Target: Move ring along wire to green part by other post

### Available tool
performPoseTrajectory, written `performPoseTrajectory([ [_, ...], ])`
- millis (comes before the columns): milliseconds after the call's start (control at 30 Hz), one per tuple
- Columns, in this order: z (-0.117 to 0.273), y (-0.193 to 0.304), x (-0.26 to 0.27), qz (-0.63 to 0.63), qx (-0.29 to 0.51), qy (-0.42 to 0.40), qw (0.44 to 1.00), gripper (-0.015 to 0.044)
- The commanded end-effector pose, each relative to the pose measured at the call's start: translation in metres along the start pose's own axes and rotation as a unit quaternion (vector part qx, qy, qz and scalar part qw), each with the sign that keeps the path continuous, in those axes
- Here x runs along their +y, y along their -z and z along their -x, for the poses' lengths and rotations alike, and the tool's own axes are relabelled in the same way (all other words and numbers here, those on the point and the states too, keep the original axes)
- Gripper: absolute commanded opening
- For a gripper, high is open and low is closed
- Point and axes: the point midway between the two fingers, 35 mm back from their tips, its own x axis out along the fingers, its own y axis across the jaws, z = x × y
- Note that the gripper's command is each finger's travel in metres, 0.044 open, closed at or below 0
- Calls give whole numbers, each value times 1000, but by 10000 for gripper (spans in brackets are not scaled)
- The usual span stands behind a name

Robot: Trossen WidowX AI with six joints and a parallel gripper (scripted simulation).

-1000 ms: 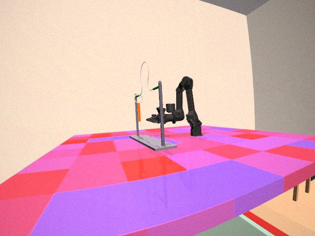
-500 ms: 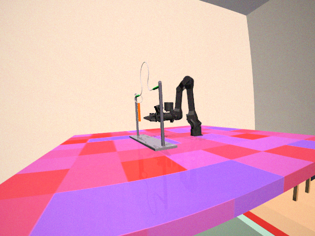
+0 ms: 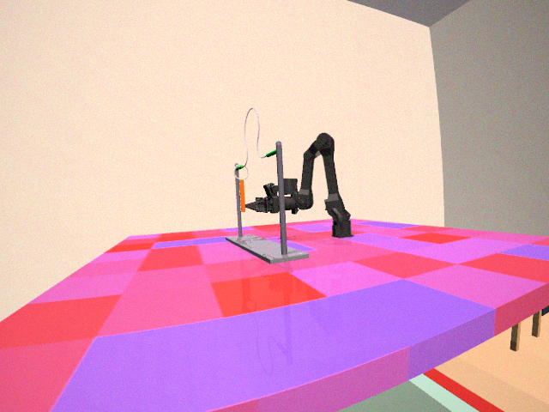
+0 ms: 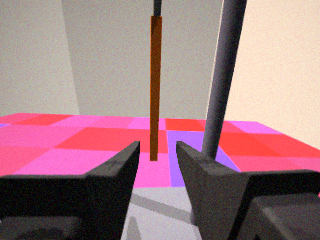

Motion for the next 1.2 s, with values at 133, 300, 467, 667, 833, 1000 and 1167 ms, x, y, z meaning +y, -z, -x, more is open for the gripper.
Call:
performPoseTrajectory([
  [133,-15,0,-1,-2,0,1,1000,160],
  [300,-23,0,-1,-2,-1,1,1000,160],
  [467,-31,0,0,-2,-1,1,1000,160],
  [667,-41,0,1,-2,-2,1,1000,160],
  [833,-47,0,2,-2,-2,1,1000,160],
  [1000,-47,0,2,-2,-2,1,1000,160],
  [1167,-47,0,2,-2,-2,1,1000,160],
])
